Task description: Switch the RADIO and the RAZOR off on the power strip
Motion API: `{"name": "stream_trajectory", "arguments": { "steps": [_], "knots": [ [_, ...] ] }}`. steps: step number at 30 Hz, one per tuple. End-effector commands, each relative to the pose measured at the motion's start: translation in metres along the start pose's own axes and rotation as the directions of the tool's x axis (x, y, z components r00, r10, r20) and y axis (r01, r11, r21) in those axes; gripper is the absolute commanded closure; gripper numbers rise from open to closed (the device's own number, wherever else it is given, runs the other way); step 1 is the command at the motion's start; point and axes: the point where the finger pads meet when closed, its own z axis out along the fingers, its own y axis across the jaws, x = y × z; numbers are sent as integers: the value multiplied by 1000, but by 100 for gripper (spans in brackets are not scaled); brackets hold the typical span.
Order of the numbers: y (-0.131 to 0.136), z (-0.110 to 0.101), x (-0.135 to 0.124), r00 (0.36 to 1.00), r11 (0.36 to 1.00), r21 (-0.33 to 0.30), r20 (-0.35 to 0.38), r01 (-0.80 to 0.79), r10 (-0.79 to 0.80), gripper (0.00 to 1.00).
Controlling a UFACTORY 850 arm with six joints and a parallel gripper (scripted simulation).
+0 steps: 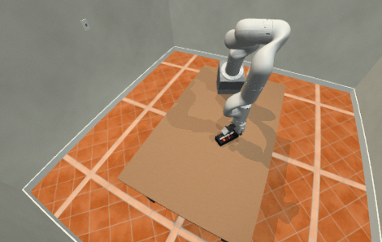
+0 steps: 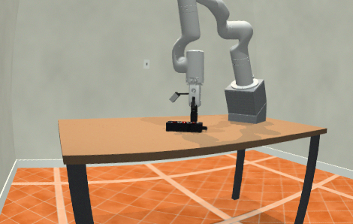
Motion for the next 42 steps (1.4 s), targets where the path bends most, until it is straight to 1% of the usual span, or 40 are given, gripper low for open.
{"name": "stream_trajectory", "arguments": {
  "steps": [1, 27, 42],
  "knots": [
    [-1, 0, 0, 1000, 1000, 1, -1, 0, 0, 100],
    [-1, 8, 0, 1000, 1000, 1, -1, 0, 0, 100],
    [-1, 9, 0, 1000, 1000, 1, -1, 0, 0, 100]
  ]
}}
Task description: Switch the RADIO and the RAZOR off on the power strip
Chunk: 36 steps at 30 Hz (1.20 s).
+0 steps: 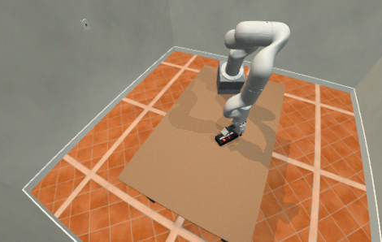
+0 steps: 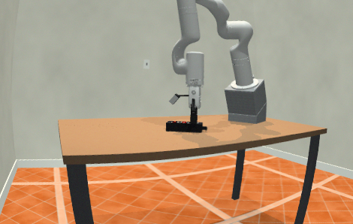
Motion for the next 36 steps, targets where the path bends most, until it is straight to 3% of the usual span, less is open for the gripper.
{"name": "stream_trajectory", "arguments": {
  "steps": [1, 11, 25, 36],
  "knots": [
    [0, 1, 0, 1000, 1000, 0, 0, 0, 0, 100],
    [0, -2, 0, 1000, 1000, 0, 0, 0, 0, 100],
    [0, -36, 0, 1000, 1000, 0, 0, 0, 0, 100],
    [0, -39, 0, 1000, 1000, 0, 0, 0, 0, 100]
  ]
}}
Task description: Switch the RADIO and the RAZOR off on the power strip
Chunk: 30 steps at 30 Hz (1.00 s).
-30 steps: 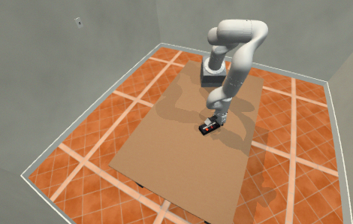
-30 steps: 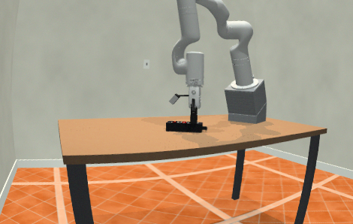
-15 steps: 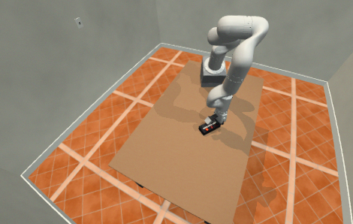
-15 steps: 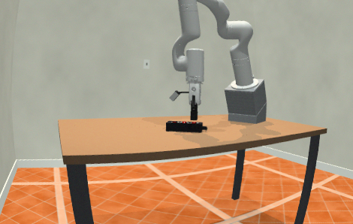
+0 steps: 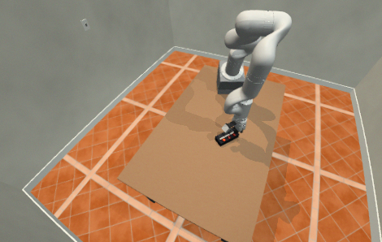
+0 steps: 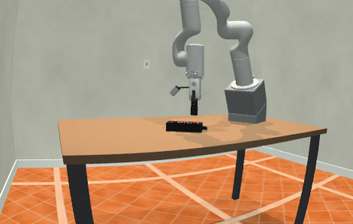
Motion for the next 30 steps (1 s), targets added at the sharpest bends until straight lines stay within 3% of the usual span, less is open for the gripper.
{"name": "stream_trajectory", "arguments": {
  "steps": [1, 13, 14, 19, 23, 25, 30],
  "knots": [
    [-1, -1, 0, 1000, 1000, 1, -1, 0, 0, 100],
    [-1, -1, 0, 1000, 1000, 1, -1, 0, 0, 100],
    [-1, -1, 0, 1000, 1000, 1, -1, 0, 0, 0],
    [-1, -13, 0, 1000, 1000, 1, -1, 0, 0, 0],
    [-1, -44, 0, 1000, 1000, 1, -1, 0, 0, 0],
    [-1, -44, 0, 1000, 1000, 1, -1, 0, 0, 0],
    [-1, -82, 0, 1000, 1000, 1, -1, 0, 0, 0]
  ]
}}
